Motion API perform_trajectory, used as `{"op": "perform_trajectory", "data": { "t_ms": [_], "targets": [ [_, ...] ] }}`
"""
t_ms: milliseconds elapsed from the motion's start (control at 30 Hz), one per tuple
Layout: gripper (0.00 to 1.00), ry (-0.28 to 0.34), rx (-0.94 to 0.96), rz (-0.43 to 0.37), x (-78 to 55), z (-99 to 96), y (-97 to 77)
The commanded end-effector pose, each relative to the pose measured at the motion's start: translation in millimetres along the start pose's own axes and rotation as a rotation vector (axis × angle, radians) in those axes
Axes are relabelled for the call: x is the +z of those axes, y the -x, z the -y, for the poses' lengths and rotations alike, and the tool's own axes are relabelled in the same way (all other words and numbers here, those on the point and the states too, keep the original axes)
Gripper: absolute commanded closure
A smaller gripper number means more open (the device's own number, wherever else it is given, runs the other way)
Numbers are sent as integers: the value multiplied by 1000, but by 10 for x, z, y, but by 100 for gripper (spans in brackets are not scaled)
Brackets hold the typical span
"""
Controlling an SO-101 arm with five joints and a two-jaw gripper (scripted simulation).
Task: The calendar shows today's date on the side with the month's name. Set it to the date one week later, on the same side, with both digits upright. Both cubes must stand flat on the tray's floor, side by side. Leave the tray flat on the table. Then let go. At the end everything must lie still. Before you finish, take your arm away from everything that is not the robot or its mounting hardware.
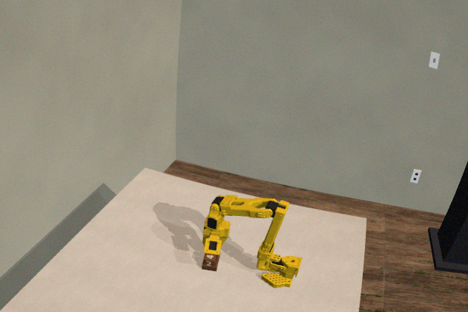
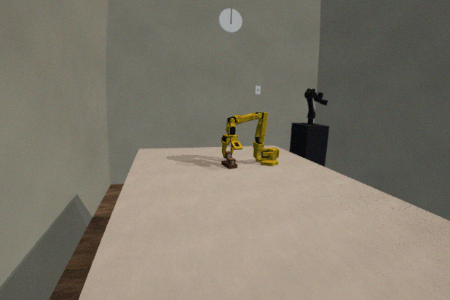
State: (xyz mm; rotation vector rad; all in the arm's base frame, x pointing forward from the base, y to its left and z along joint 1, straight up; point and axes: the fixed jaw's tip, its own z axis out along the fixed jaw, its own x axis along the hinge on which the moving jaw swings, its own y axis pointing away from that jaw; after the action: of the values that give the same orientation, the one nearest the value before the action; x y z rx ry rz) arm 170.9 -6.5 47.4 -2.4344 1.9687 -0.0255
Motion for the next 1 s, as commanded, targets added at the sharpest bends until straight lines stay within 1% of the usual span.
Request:
{"op": "perform_trajectory", "data": {
  "t_ms": [0,233,533,800,967],
  "targets": [
    [100,-23,5,-4,-16,24,-19],
    [100,-23,5,-4,30,21,-18],
    [100,-23,5,-4,41,20,-17],
    [100,-23,6,-4,91,17,-16],
    [100,-23,6,-4,98,16,-15]
  ]
}}
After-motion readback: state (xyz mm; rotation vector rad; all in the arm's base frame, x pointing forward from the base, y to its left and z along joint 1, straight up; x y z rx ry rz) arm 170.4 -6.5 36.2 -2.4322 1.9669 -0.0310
